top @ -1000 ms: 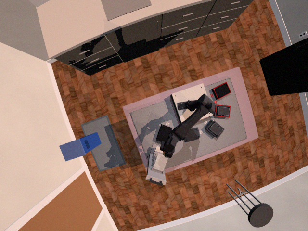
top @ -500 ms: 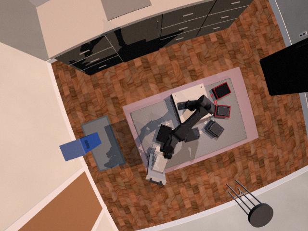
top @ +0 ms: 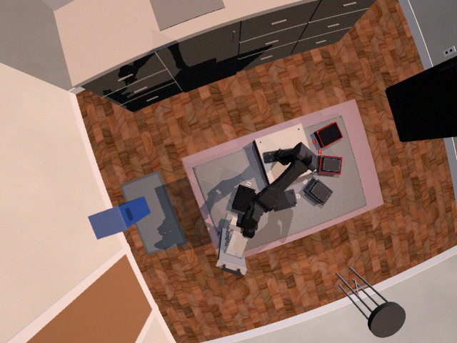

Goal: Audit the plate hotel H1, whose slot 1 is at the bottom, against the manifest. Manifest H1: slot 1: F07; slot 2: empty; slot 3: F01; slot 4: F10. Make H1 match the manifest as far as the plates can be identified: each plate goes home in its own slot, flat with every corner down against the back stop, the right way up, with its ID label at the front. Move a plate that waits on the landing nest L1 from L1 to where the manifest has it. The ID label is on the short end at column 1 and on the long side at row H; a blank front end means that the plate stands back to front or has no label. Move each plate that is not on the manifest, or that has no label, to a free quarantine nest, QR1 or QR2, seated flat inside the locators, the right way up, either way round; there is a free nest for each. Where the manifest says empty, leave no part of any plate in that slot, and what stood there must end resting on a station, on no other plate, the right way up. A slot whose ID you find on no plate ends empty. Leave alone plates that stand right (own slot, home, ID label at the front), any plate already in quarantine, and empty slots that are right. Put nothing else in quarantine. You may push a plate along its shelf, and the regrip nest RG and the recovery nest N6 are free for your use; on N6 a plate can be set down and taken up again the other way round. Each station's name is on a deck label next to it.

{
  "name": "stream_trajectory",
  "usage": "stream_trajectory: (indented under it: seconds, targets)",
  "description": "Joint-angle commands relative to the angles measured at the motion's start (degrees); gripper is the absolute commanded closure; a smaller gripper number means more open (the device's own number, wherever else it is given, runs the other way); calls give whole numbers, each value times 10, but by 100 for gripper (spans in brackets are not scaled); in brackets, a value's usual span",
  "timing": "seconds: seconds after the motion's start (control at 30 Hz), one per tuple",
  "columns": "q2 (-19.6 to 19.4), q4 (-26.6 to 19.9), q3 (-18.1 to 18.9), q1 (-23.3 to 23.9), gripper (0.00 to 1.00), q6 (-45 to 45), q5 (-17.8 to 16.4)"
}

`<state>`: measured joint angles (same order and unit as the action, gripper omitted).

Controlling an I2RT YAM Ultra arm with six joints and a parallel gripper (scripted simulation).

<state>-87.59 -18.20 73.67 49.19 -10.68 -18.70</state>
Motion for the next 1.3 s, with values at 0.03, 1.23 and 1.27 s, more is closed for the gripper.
stream_trajectory:
  seconds: [0.03,1.23,1.27]
  targets:
    - [-1,3,8,-2,100,3,1]
    - [-29,5,34,-10,100,7,8]
    - [-29,5,34,-10,100,7,8]
